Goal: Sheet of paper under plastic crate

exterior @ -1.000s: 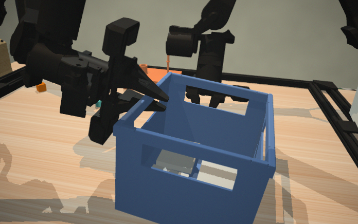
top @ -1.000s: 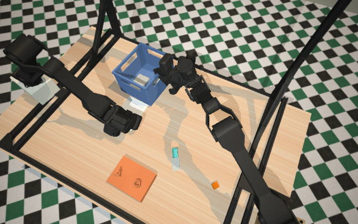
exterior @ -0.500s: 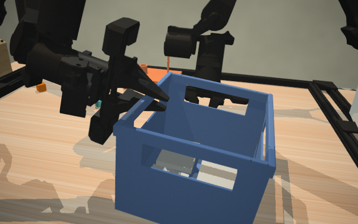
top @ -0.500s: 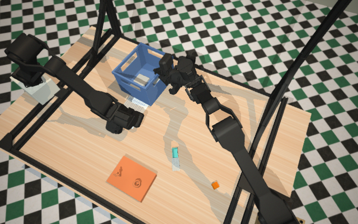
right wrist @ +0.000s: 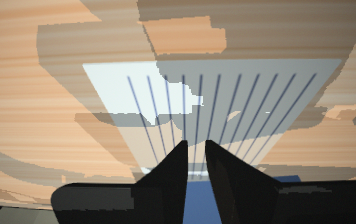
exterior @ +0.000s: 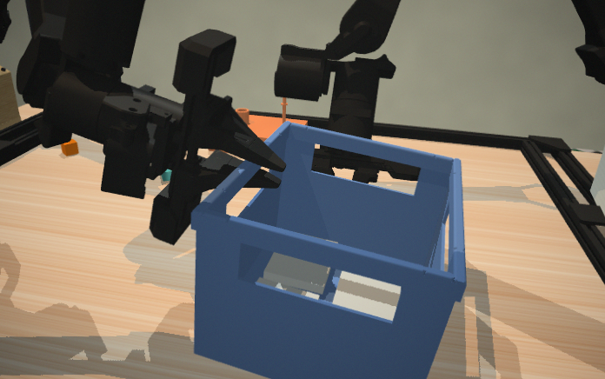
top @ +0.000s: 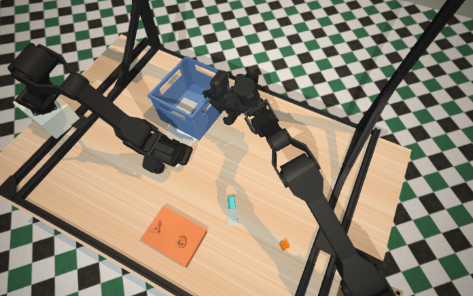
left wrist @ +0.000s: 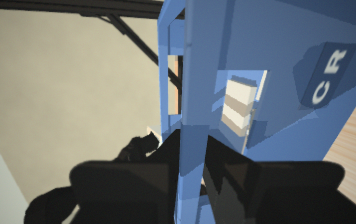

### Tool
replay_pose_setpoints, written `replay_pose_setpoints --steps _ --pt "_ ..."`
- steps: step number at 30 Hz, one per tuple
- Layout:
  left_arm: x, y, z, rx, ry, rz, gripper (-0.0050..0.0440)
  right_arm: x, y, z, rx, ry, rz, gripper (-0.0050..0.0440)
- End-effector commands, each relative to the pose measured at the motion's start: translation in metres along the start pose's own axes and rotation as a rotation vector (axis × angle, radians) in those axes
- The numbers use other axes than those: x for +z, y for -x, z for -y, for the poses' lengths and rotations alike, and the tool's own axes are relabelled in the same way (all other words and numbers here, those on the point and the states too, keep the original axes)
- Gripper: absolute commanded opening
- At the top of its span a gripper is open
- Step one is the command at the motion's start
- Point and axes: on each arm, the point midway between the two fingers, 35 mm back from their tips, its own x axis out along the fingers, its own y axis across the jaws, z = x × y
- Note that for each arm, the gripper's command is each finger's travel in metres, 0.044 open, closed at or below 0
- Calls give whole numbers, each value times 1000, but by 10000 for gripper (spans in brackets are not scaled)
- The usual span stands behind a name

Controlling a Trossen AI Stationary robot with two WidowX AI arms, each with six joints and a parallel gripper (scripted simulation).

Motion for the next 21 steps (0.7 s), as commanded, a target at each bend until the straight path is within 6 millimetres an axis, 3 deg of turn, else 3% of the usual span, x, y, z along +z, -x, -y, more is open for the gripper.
replay_pose_setpoints --steps 1,21 --pt "3 7 -48 77 54 11 0 1 -8 4 -18 -6 11 60" --pt "3 7 -48 77 54 11 0 -14 -17 2 -18 -6 11 60"
